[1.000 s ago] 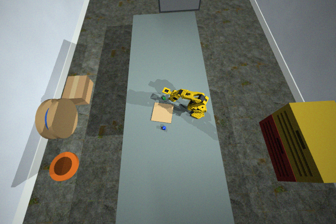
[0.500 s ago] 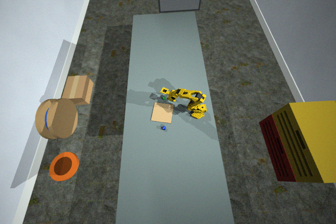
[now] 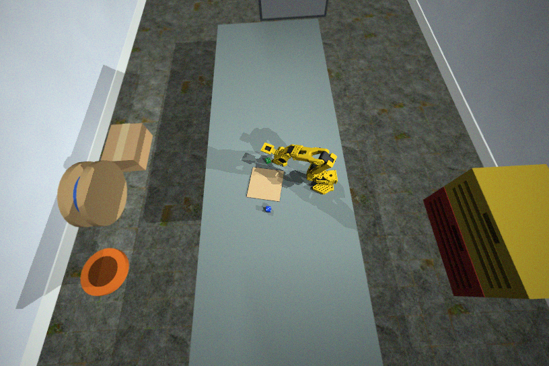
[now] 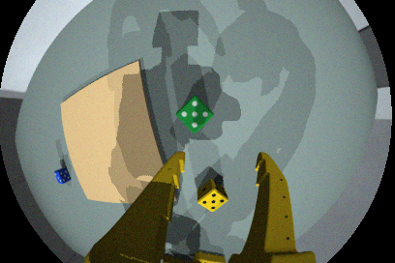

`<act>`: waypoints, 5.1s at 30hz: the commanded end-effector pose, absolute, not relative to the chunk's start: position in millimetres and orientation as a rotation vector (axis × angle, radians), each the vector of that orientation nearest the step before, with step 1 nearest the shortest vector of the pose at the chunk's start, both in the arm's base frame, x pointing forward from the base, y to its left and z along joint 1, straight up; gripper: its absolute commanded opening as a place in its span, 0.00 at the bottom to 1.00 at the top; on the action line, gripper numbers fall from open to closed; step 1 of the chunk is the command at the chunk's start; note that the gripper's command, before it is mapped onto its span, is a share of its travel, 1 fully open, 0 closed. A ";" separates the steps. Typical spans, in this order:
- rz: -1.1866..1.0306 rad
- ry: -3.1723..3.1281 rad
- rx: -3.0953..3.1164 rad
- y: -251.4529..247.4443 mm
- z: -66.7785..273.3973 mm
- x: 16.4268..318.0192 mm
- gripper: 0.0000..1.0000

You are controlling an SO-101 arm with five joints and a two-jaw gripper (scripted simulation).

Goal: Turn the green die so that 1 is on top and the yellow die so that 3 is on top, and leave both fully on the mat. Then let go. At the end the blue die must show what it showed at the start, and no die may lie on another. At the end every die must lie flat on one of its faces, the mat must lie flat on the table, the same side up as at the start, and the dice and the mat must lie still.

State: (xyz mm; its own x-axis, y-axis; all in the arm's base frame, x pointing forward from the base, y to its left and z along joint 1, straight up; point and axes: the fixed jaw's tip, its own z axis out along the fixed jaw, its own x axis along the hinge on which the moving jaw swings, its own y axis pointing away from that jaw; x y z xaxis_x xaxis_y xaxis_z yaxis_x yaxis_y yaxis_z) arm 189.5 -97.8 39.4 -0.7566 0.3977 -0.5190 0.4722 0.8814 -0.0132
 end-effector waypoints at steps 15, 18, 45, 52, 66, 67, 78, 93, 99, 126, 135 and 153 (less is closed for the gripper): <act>-0.204 2.475 0.609 -100.3 49.9 199.3 0.28; -0.204 2.475 0.609 -100.3 49.9 199.3 0.28; -0.204 2.475 0.609 -100.3 50.0 199.3 0.28; -0.221 2.417 0.595 -102.1 61.8 202.6 0.28; -0.302 2.094 0.516 -105.9 129.4 209.6 0.28; -0.307 2.071 0.510 -105.8 134.1 209.3 0.28; -0.325 1.992 0.491 -104.8 150.7 207.6 0.28; -0.337 2.001 0.471 -104.9 150.5 207.4 0.28; -0.350 2.010 0.453 -105.0 150.2 207.2 0.28; -0.560 2.139 0.100 -106.9 146.4 203.0 0.28; -0.657 2.187 -0.089 -108.0 144.8 200.6 0.28; -0.902 2.246 -0.688 -112.0 141.0 192.8 0.28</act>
State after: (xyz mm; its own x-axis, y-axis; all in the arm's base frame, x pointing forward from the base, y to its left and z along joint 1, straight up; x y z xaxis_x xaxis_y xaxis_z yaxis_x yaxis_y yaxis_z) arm 193.1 -107.9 130.8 -0.6978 -0.5816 -0.4180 -0.1777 0.7060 -0.6855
